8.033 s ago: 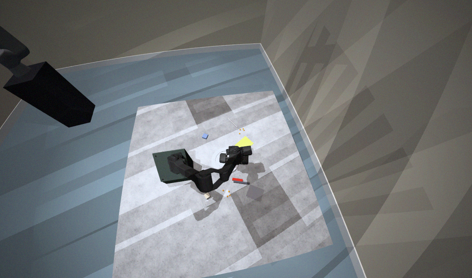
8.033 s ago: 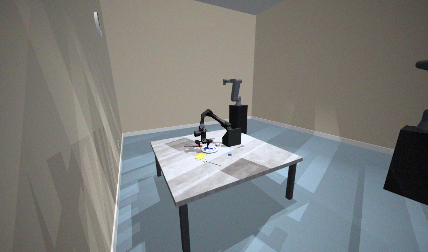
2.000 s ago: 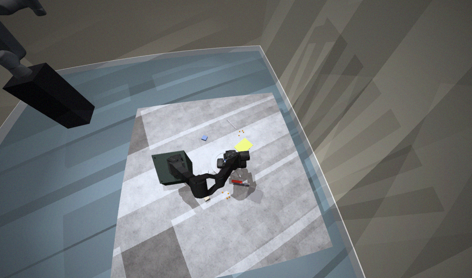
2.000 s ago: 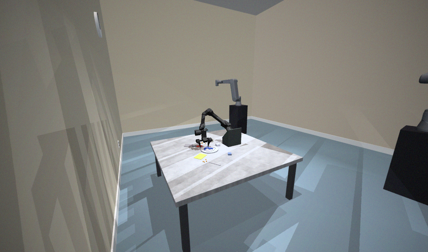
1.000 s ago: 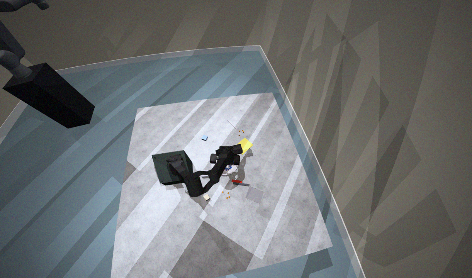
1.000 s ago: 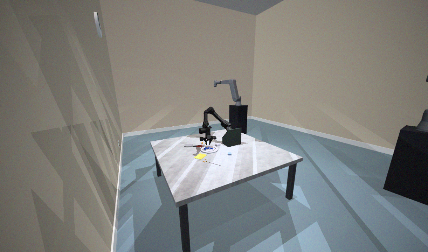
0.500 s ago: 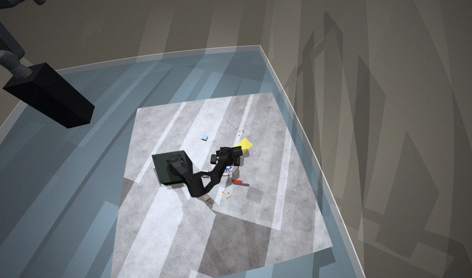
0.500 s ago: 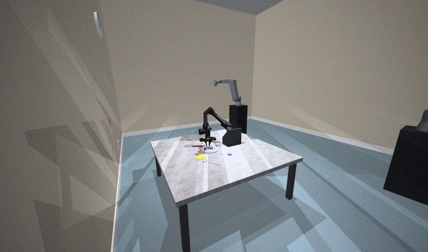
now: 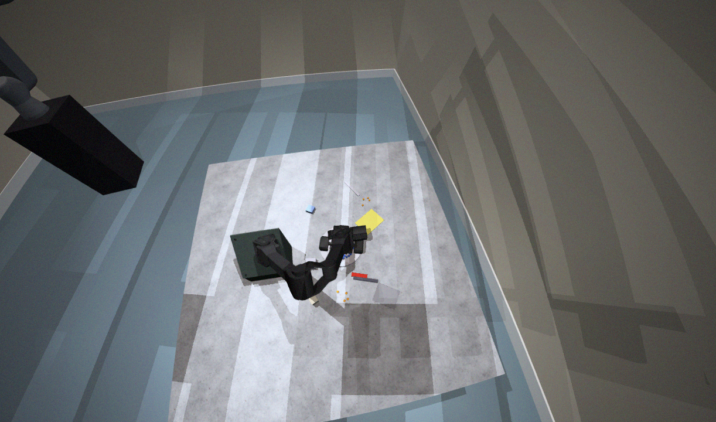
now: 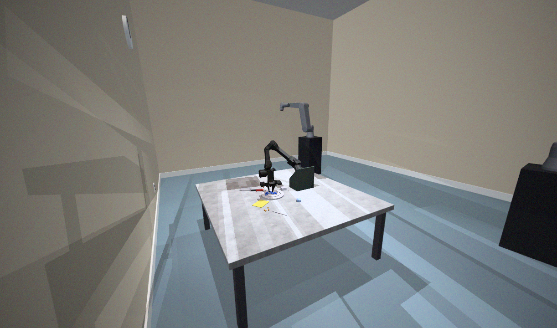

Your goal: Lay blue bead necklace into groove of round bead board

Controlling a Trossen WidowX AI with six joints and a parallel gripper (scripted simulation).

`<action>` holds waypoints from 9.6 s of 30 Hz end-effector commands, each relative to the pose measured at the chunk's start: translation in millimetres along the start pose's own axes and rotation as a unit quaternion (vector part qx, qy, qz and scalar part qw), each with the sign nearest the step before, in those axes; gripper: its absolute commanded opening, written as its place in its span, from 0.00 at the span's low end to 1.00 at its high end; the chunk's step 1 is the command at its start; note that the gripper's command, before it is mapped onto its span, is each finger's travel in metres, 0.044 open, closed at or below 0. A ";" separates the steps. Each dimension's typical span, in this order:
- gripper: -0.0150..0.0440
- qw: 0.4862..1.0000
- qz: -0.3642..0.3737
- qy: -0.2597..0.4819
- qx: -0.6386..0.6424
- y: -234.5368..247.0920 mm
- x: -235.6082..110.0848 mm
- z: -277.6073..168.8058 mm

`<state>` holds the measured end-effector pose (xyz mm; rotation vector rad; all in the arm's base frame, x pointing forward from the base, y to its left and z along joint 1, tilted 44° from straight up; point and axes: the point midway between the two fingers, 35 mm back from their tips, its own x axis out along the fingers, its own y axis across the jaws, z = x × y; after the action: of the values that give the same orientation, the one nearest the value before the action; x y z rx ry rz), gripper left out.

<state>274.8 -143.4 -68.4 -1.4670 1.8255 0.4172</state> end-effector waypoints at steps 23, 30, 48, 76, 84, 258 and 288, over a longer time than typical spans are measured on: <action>0.25 1.000 0.000 0.000 0.000 0.0 0.0 0.0; 0.25 1.000 0.001 0.000 -0.001 0.5 -4.7 0.5; 0.25 1.000 0.002 0.000 -0.004 11.5 -10.4 2.1; 1.00 1.000 0.003 0.000 -0.004 11.7 -8.1 2.0; 1.00 1.000 0.002 0.000 -0.004 11.7 -12.6 2.0; 0.39 0.656 -0.001 0.002 0.755 -13.3 -1.6 -32.8; 1.00 0.658 0.001 0.002 0.753 -11.8 -5.8 -32.5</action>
<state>275.1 -164.7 -40.5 -0.2185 1.3327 -0.9683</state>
